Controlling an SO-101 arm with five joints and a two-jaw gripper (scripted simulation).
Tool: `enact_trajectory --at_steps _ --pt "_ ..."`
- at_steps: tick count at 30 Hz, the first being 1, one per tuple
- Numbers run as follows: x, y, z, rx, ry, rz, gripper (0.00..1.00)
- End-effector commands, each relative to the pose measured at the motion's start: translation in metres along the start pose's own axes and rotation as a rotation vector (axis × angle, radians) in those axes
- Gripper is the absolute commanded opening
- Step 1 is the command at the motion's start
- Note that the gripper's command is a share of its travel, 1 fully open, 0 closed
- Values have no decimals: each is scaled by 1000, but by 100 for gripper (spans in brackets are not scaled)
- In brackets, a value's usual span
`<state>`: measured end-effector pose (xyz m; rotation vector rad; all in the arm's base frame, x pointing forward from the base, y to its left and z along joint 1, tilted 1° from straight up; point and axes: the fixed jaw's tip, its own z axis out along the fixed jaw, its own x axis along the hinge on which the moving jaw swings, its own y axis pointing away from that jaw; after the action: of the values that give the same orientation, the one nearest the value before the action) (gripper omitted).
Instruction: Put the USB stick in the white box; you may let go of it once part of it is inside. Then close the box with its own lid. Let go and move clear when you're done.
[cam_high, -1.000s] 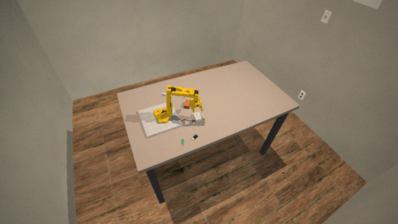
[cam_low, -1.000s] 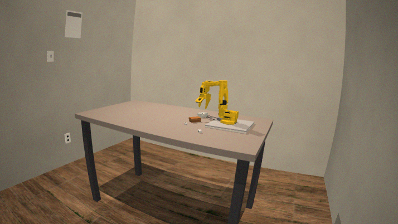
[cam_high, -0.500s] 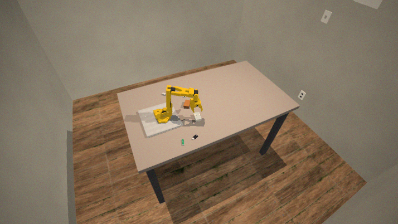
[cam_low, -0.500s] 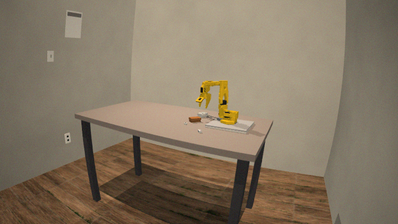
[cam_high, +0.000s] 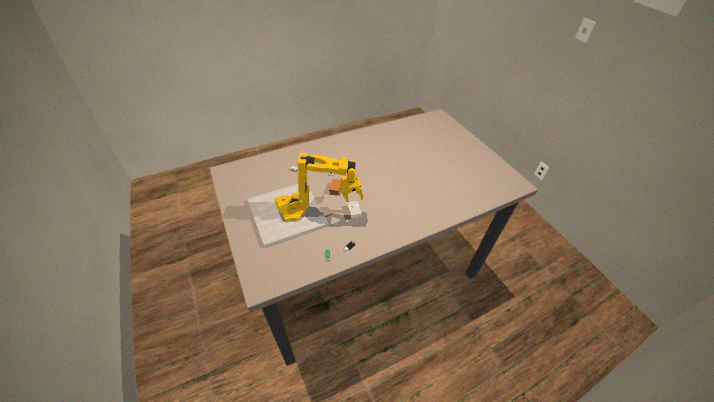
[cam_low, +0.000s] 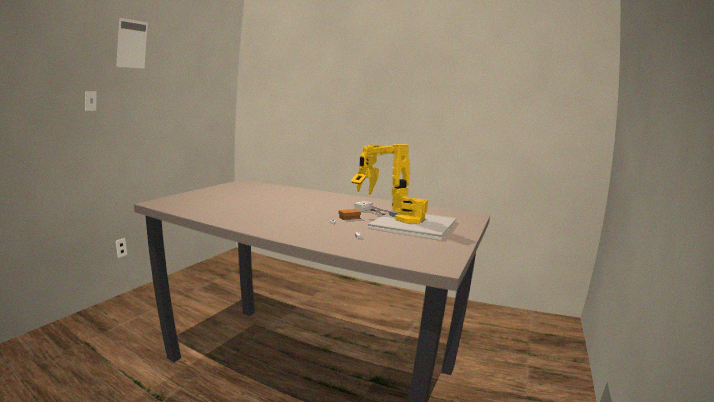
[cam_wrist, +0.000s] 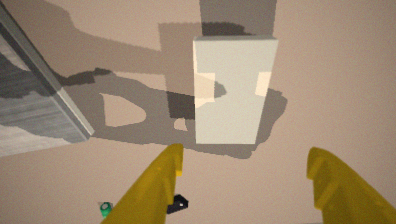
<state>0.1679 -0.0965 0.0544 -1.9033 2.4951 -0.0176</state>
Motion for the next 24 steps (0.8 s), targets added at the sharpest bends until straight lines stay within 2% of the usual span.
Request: enact_trajectory --at_steps 1,14,24 --pt "1 3 -2 2 -1 -1 30" --pt "1 2 8 2 -1 -1 30" --pt "1 1 27 2 -1 -1 30"
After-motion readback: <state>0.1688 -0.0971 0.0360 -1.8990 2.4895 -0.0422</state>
